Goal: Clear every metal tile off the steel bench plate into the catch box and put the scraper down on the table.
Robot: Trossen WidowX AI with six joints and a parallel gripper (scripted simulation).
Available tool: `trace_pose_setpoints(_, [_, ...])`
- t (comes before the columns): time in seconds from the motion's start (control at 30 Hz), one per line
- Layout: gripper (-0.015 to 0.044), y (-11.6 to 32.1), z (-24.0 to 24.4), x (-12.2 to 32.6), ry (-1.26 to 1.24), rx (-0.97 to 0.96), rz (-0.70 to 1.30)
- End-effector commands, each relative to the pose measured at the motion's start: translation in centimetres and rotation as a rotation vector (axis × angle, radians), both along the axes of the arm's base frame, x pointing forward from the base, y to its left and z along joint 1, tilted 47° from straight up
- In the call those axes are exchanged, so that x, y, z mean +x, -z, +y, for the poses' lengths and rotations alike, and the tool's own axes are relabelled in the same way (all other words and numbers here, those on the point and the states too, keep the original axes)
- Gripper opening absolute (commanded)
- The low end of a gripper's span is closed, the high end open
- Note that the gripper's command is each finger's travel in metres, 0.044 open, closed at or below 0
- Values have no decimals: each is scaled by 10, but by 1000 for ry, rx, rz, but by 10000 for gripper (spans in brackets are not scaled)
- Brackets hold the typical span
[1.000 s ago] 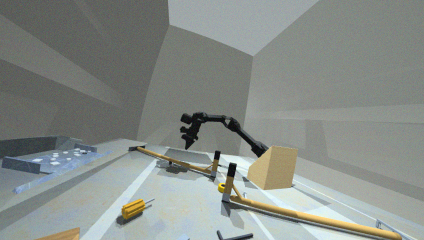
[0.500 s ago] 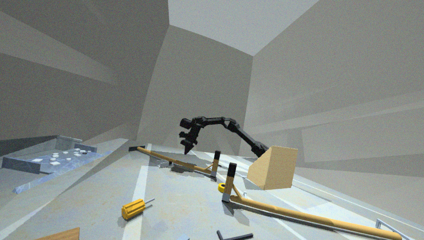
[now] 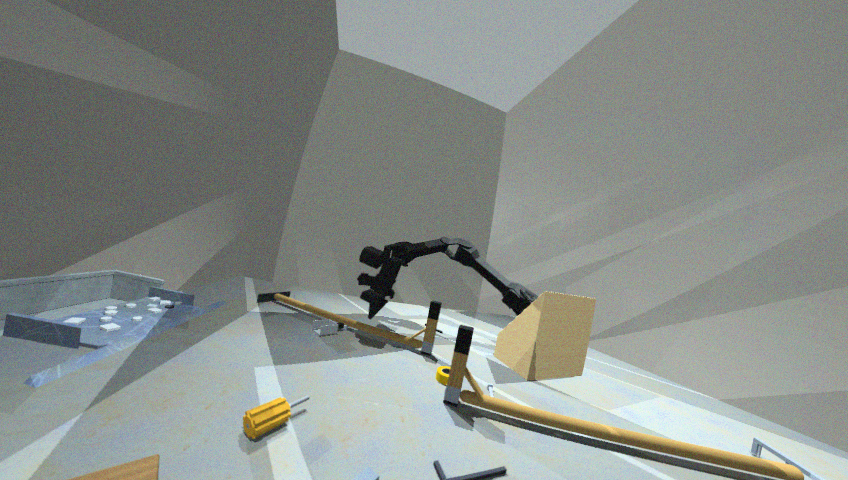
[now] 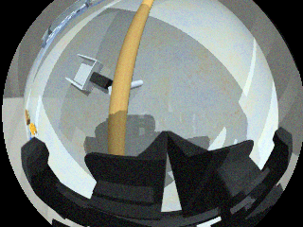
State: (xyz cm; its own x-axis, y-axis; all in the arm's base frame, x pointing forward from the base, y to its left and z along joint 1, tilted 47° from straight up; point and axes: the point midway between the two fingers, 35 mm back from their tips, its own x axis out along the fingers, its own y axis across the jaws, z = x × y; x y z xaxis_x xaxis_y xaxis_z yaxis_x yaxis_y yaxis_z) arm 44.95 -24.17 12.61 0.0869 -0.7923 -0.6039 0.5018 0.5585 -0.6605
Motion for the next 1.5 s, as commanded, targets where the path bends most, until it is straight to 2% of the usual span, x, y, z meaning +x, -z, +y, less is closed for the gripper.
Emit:
trace_pose_setpoints(0.0, [0, 7, -7, -4, -1, 1, 5])
trace_pose_setpoints(1.47, [0, 34, -1, 17, -1, 1, 4])
